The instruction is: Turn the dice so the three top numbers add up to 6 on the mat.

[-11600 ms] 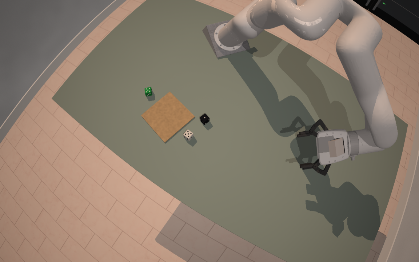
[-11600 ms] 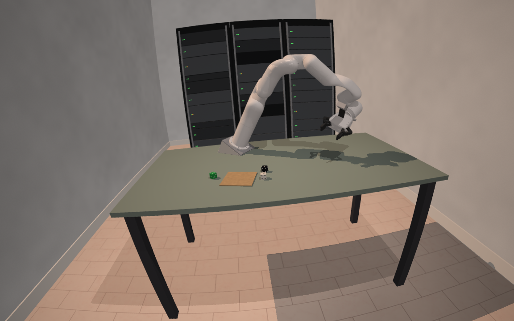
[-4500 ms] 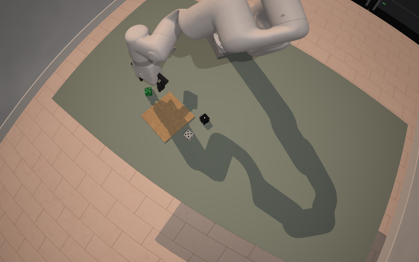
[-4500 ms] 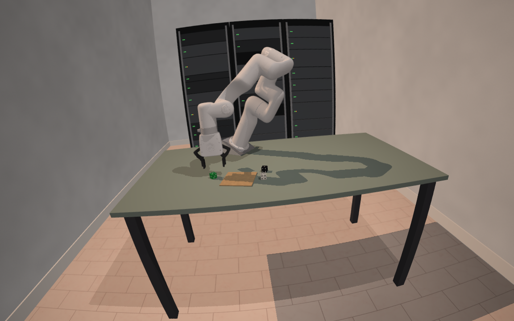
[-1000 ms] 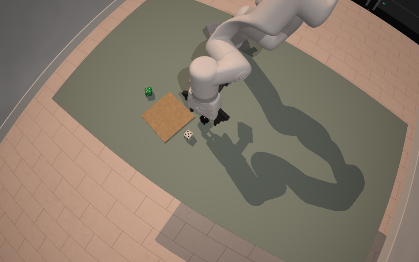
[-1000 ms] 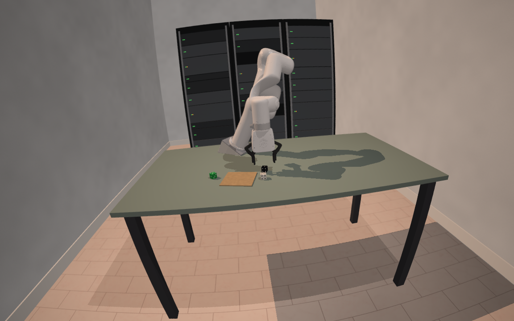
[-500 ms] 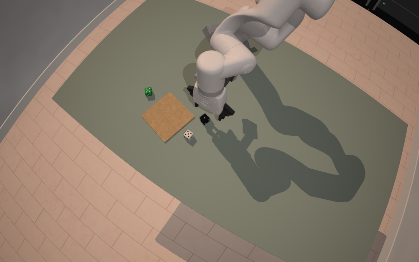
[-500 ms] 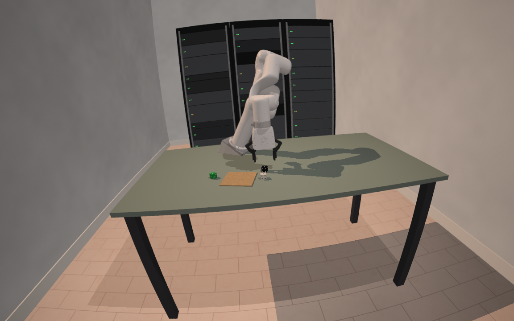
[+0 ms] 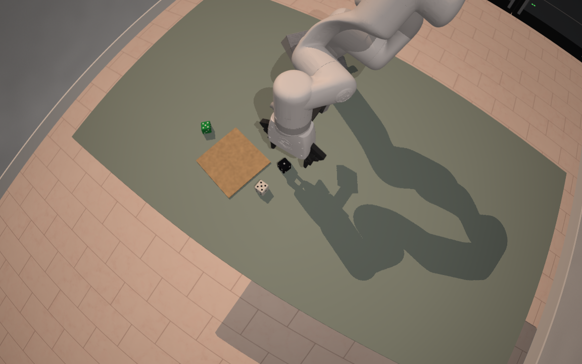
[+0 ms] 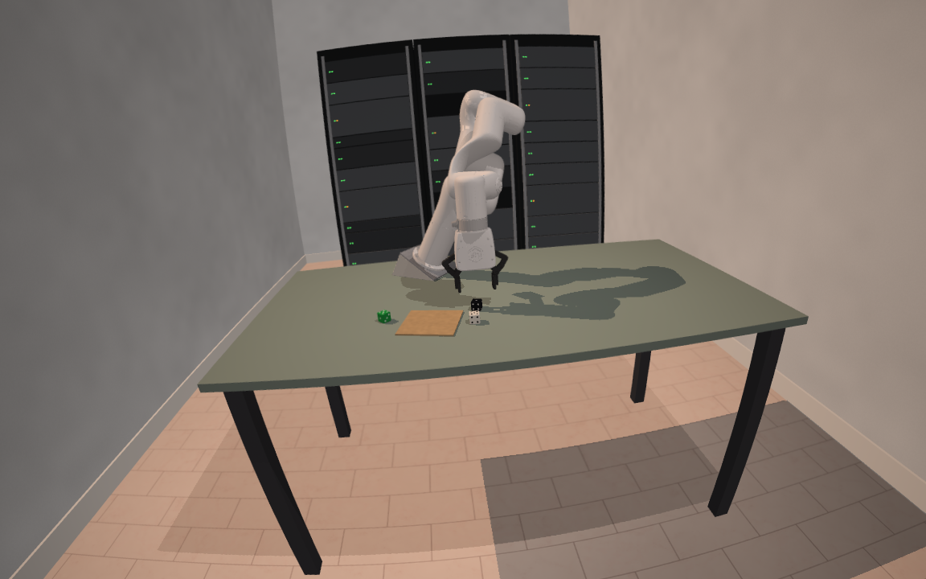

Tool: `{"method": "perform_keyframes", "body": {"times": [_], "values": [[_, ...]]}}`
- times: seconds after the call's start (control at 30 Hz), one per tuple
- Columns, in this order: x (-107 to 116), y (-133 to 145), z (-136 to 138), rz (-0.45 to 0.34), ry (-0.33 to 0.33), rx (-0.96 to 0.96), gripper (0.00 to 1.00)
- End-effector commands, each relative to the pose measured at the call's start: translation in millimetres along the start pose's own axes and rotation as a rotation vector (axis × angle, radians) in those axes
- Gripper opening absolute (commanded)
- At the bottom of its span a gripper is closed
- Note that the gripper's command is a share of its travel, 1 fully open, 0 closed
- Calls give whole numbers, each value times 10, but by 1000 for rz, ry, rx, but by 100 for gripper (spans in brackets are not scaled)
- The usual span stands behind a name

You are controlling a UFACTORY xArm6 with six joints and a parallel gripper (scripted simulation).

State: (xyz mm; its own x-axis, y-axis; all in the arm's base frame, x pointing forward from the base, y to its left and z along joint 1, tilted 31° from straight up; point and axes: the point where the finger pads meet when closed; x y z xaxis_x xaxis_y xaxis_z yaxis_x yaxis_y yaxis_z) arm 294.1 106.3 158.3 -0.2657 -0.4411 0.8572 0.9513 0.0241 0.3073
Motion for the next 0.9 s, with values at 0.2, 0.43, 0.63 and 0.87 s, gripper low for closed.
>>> {"method": "perform_keyframes", "body": {"times": [0.2,0.43,0.63,0.87], "values": [[7,11,3,-3,0,1,100],[7,11,3,-3,0,1,100],[107,11,3,-3,0,1,100],[421,10,3,-3,0,1,100]]}}
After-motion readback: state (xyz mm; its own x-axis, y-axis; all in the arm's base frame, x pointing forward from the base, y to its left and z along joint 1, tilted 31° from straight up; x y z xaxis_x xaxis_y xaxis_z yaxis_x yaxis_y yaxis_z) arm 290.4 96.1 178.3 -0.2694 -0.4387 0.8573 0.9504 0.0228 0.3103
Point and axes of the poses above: the point where the finger pads meet when closed, its own x axis back along the fingers, its own z axis across the jaws, y = z × x, and after that the axes turned 1 degree about x, right-handed
